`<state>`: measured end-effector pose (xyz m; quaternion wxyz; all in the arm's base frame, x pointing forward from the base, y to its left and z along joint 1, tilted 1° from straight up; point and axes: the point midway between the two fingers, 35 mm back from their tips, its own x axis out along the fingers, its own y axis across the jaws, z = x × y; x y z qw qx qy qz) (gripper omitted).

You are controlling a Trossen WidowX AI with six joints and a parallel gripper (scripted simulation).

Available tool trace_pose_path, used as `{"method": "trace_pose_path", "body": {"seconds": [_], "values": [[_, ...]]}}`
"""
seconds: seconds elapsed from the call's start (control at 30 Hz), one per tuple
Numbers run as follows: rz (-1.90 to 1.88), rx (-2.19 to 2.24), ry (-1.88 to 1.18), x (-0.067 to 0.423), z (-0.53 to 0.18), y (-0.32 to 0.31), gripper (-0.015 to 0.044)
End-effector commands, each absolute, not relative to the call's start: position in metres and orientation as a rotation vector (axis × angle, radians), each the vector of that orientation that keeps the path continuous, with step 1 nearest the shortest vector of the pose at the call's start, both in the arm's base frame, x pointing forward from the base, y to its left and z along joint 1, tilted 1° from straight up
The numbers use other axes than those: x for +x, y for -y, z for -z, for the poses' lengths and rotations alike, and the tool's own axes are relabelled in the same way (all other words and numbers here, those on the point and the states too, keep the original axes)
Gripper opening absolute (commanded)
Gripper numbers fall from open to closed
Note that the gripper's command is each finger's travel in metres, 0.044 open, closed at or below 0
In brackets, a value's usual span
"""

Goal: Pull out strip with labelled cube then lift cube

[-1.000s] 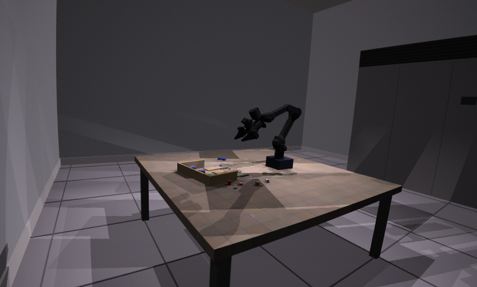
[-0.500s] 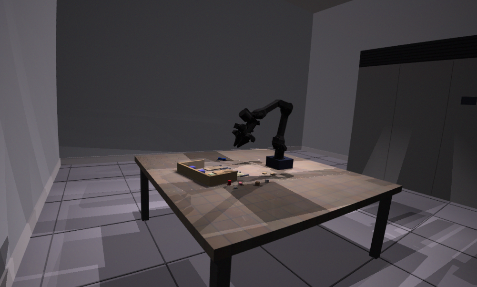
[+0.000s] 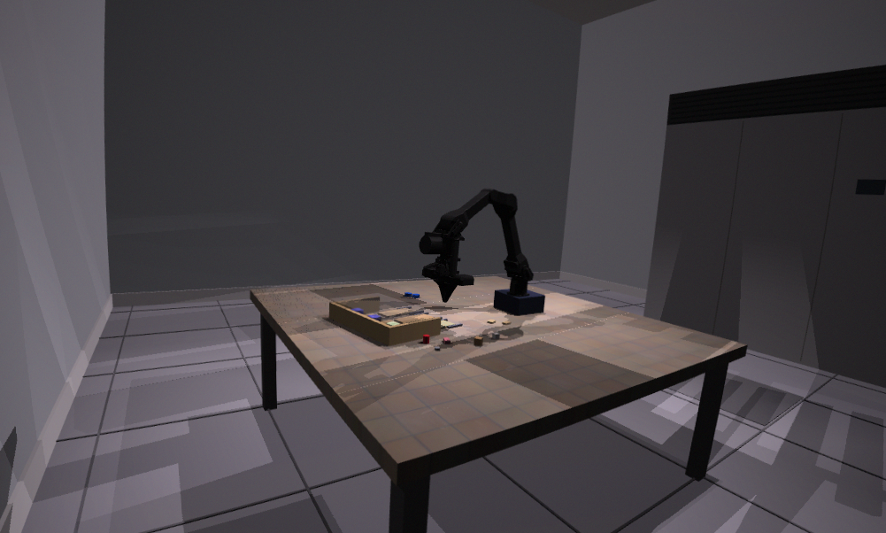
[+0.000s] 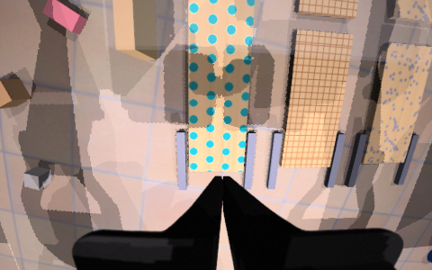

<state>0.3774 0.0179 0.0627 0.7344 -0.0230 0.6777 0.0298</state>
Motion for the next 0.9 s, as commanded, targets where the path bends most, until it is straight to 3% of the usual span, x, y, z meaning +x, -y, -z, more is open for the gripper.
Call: {"method": "trace_pose_path", "body": {"seconds": [0.0,0.87], "values": [[-0.081,-0.055,-1.518,0.379,-0.061,-0.021,0.0],[-0.081,-0.055,-1.519,0.381,-0.021,-0.019,0.0]]}}
